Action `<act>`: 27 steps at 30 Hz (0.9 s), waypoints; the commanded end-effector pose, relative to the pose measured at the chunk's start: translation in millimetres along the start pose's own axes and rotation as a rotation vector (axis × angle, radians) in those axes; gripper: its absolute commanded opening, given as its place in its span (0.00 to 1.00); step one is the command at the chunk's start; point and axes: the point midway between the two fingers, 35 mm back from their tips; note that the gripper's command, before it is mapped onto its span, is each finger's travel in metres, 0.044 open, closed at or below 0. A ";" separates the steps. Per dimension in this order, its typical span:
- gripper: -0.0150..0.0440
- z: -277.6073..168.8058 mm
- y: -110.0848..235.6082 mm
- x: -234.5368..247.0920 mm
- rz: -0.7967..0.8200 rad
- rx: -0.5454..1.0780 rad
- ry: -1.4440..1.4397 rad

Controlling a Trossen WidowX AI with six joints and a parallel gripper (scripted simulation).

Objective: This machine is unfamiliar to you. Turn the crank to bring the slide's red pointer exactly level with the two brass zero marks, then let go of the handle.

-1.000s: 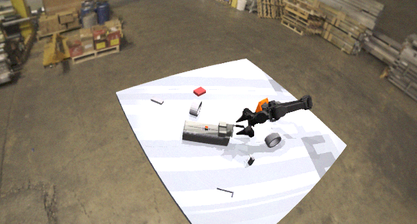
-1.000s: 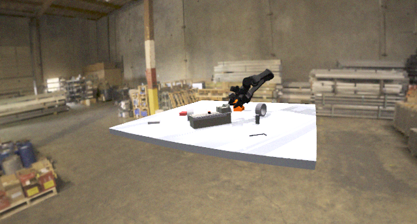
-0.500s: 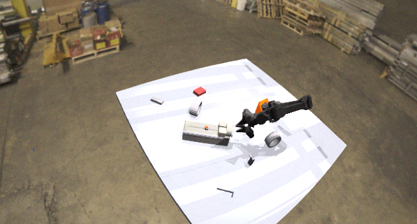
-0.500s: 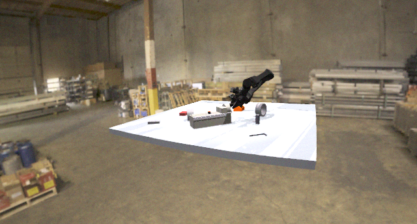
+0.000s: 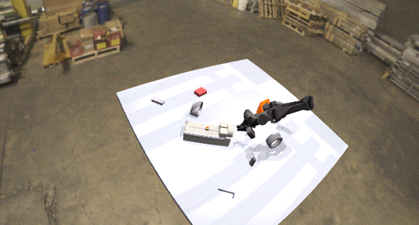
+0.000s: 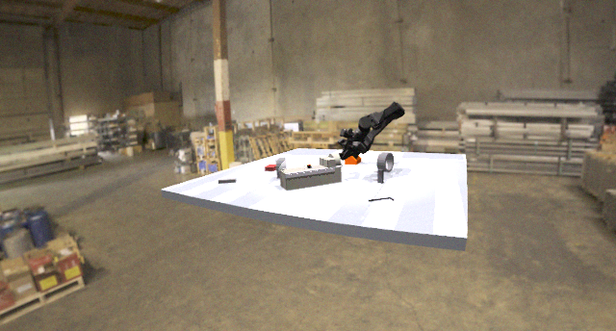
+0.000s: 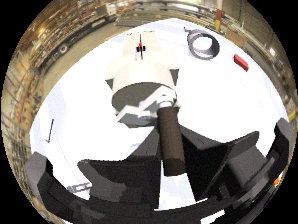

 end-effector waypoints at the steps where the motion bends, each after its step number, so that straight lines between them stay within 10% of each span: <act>1: 0.25 0.3 0.3 0.5 0.000 -0.002 -0.003; 27: 0.25 6.1 6.3 9.2 0.000 -0.002 -0.003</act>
Point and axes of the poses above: the point midway between the two fingers, 35 mm back from their tips, its own y axis back along the fingers, its own x axis across the jaws, z = x × y, and after that the axes turned 6 degrees about y, right-handed
